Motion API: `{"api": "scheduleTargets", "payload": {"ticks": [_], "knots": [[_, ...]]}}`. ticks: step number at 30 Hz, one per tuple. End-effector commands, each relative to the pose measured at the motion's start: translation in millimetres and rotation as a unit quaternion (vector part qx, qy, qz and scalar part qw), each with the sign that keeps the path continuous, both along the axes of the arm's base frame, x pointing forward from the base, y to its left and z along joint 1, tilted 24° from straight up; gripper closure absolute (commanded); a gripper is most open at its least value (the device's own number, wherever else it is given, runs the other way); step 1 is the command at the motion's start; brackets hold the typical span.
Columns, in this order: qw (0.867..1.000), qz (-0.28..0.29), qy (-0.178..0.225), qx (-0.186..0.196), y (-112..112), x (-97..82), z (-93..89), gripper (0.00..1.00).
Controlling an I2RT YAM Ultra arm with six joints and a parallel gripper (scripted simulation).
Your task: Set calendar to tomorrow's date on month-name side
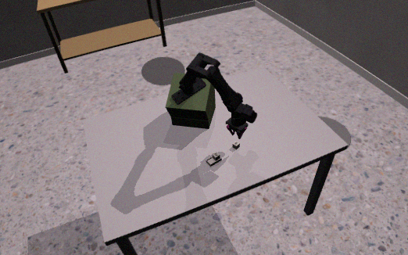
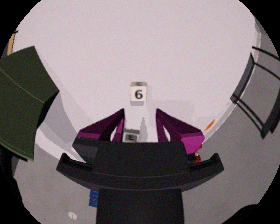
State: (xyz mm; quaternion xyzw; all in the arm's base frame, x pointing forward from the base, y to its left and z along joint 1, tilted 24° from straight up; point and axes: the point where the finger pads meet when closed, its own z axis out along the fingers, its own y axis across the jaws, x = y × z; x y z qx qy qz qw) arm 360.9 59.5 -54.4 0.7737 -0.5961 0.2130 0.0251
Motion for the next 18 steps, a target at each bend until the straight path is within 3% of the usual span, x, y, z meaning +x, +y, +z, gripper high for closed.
{"api": "scheduleTargets", "payload": {"ticks": [1, 18], "knots": [[1.0, 0.004, 0.0, 0.001, 1.3, 0.6, -2.5, 0.55], [1.0, 0.004, 0.0, 0.001, -6.1, 7.7, -23.6, 0.55]]}}
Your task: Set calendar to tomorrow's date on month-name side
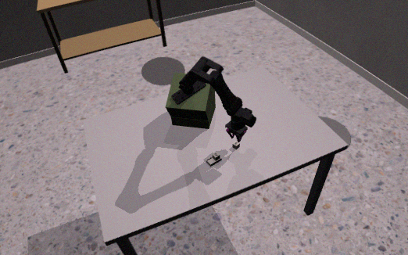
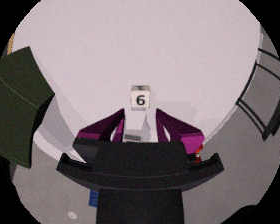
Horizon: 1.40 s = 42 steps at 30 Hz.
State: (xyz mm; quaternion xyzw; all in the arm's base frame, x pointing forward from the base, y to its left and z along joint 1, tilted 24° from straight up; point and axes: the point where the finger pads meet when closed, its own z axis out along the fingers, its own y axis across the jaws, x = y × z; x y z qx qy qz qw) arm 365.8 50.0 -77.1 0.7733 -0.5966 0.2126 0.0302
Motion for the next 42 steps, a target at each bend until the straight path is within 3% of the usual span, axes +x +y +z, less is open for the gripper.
{"api": "scheduleTargets", "payload": {"ticks": [1, 18, 42], "knots": [[1.0, 0.006, -0.003, 0.005, 2.9, 3.3, -2.3, 0.55], [1.0, 0.006, -0.003, 0.005, -1.7, 7.8, -15.6, 0.55], [1.0, 0.006, -0.003, 0.005, -2.1, 8.2, -16.8, 0.55]]}}
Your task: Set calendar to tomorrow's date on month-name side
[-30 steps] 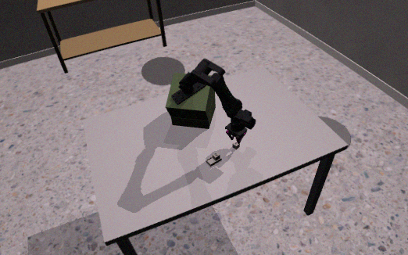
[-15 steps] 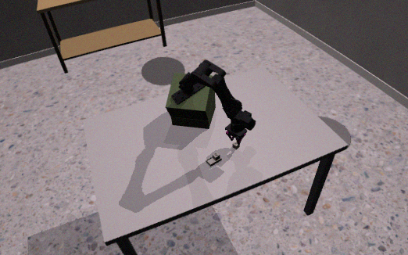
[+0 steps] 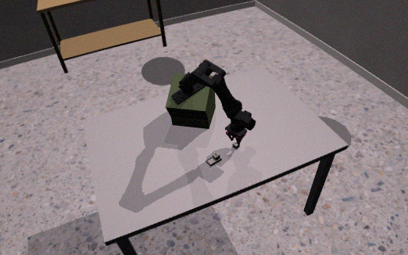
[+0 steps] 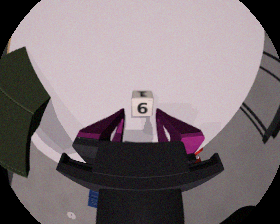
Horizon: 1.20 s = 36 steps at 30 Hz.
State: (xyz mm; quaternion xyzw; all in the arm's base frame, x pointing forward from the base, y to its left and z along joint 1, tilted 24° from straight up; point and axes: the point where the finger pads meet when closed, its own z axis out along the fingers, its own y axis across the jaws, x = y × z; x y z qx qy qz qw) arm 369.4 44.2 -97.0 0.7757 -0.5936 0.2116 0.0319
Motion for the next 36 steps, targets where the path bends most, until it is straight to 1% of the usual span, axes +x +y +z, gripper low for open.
{"api": "scheduleTargets", "payload": {"ticks": [1, 36], "knots": [[1.0, 0.003, -0.006, 0.006, 3.8, 4.5, 3.1, 0.55], [1.0, 0.003, -0.006, 0.006, 5.8, 6.9, 3.3, 0.55]]}}
